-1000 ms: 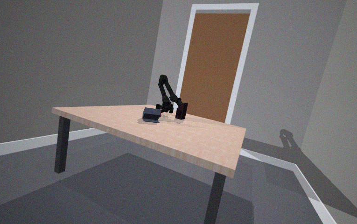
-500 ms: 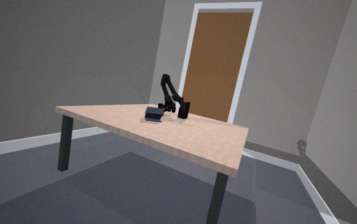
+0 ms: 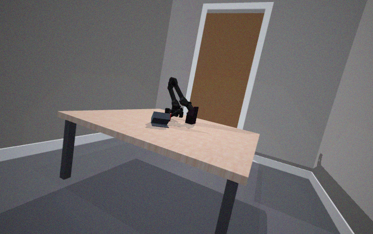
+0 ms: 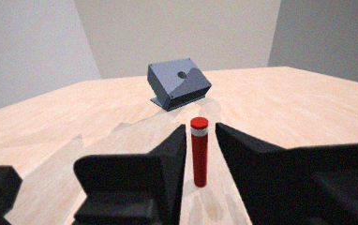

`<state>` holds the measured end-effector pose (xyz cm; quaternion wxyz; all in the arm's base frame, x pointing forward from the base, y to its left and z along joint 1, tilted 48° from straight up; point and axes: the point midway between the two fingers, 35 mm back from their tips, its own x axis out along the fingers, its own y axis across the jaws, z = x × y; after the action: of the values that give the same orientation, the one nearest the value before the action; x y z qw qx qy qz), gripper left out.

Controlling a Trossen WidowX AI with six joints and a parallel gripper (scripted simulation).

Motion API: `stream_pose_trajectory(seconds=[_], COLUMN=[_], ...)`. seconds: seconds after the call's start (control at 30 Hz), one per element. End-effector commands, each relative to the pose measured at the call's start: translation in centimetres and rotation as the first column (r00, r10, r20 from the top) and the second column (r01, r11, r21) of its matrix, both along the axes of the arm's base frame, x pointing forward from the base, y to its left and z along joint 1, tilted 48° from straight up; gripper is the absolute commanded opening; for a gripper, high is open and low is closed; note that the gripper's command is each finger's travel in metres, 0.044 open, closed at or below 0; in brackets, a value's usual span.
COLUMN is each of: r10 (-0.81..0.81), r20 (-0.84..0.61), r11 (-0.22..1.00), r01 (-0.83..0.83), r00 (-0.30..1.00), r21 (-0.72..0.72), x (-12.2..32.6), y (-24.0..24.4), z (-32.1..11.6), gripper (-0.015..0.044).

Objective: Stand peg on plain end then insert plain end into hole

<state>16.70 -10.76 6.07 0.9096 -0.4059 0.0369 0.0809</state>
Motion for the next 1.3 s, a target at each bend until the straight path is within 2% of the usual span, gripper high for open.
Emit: stream_pose_trajectory(seconds=[0.0, 0.3, 0.7, 1.03, 1.27], r10=[0.0, 0.0, 0.0, 0.003, 0.089], r20=[0.0, 0.0, 0.0, 0.0, -0.023], r11=[1.0, 1.0, 1.0, 1.0, 0.996], r01=[0.0, 0.0, 0.0, -0.003, -0.089], r00=[1.0, 1.0, 1.0, 1.0, 0.996], r21=[0.001, 0.001, 0.001, 0.0, -0.022], x=[0.0, 0.0, 0.0, 0.0, 1.5], y=[0.0, 0.0, 0.0, 0.0, -0.3], z=[0.0, 0.0, 0.0, 0.0, 0.7], gripper=[0.013, 0.013, 0.044, 0.044, 0.044])
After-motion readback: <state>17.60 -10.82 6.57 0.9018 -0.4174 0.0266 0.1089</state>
